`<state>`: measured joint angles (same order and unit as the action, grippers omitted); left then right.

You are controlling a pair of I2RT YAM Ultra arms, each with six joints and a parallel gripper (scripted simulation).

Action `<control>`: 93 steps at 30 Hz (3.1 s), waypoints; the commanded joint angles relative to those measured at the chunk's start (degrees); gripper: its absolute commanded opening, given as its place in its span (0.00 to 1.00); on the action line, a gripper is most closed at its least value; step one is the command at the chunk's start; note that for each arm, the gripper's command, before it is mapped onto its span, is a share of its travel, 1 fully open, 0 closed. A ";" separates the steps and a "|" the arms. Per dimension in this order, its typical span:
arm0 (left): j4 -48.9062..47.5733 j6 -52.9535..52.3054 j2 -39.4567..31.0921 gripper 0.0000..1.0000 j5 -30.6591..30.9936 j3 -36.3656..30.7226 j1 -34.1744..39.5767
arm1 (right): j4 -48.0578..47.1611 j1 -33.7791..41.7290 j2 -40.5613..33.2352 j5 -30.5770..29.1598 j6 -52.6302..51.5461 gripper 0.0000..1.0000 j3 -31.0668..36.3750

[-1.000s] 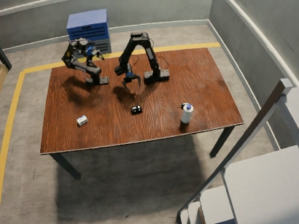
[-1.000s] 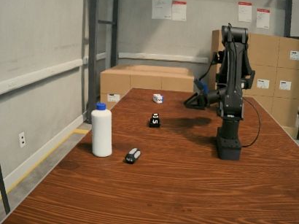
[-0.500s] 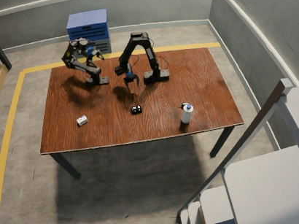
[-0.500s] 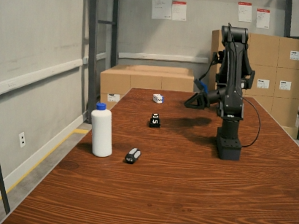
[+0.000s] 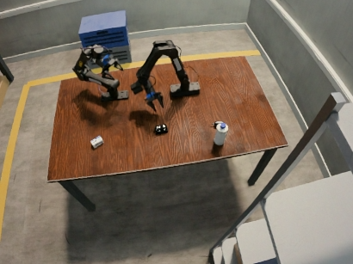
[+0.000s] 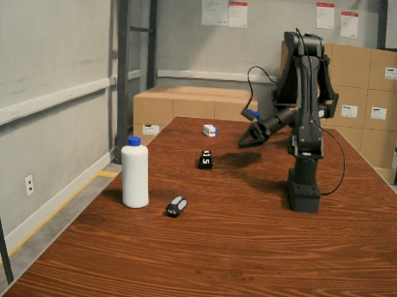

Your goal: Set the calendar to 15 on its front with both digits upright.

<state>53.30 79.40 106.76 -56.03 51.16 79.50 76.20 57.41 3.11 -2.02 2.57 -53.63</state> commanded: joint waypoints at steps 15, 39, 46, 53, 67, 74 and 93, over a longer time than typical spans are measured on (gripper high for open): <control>-1.15 -46.45 1.01 0.55 21.04 11.33 -15.20 | 0.31 0.22 -0.86 -0.27 -0.42 1.00 0.32; 0.22 -102.51 2.66 0.55 47.50 24.94 -35.58 | 0.31 0.22 -0.86 -0.27 -0.42 1.00 0.32; 1.50 -120.19 3.67 0.55 54.07 28.80 -40.95 | 0.31 0.22 -0.86 -0.27 -0.42 1.00 0.32; 2.85 -127.66 7.61 0.55 56.60 30.87 -43.56 | 0.31 0.22 -0.86 -0.27 -0.42 1.00 0.32; 3.25 -126.86 7.96 0.55 56.02 31.60 -43.73 | 0.31 0.22 -0.86 -0.27 -0.42 1.00 0.32; 1.39 -126.68 9.43 0.55 56.03 31.59 -43.14 | 0.31 0.22 -0.86 -0.27 -0.42 1.00 0.32; -2.87 -126.60 11.31 0.55 56.03 28.23 -42.92 | 0.31 0.22 -0.86 -0.27 -0.42 1.00 0.32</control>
<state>51.83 -47.05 118.48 -0.91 80.38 36.16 76.20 57.41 3.11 -2.02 2.57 -53.63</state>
